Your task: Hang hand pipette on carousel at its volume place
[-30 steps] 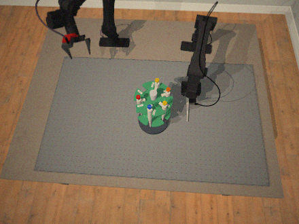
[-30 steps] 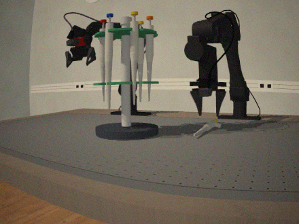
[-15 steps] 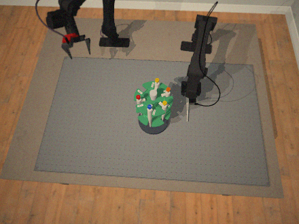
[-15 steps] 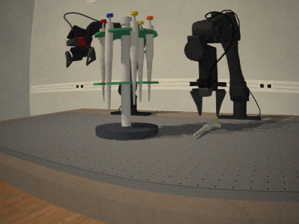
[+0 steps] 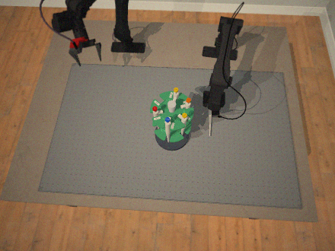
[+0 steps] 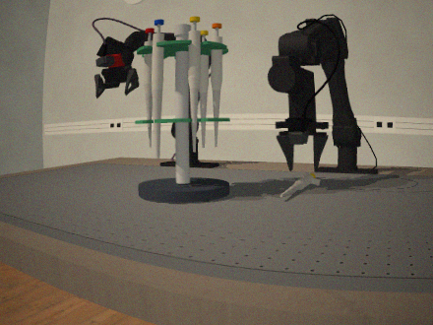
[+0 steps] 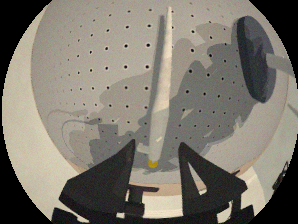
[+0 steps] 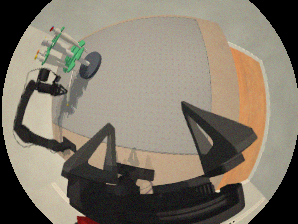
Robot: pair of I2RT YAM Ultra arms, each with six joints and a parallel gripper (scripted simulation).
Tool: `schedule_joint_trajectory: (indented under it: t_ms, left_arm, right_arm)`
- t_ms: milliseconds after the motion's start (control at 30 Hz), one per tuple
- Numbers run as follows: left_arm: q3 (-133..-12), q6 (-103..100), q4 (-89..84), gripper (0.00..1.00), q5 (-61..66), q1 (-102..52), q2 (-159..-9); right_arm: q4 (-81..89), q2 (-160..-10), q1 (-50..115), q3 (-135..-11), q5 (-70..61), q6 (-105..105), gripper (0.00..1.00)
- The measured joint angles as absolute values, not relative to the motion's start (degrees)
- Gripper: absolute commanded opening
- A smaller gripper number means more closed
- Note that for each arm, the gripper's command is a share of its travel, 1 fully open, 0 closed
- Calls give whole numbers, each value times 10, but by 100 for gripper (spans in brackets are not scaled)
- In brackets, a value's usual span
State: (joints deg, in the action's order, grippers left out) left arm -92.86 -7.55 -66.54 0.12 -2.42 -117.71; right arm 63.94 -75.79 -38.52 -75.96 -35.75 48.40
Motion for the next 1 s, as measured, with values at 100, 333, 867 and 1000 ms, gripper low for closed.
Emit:
schedule_joint_trajectory:
  t_ms: [100, 333, 867, 1000]
  left_arm:
    - [-924, -75, -660, 54, 1, -24, -1177]
    - [-907, -76, -642, 54, 1, -24, -1183]
    - [-885, -76, -607, 54, 1, -24, -1193]
    - [-885, -76, -601, 54, 1, -24, -1193]
  right_arm:
    - [639, -758, -385, -760, -358, 484, 100]
    - [639, -758, -385, -760, -358, 484, 100]
    - [639, -758, -385, -760, -358, 484, 100]
    - [639, -758, -385, -760, -358, 484, 100]
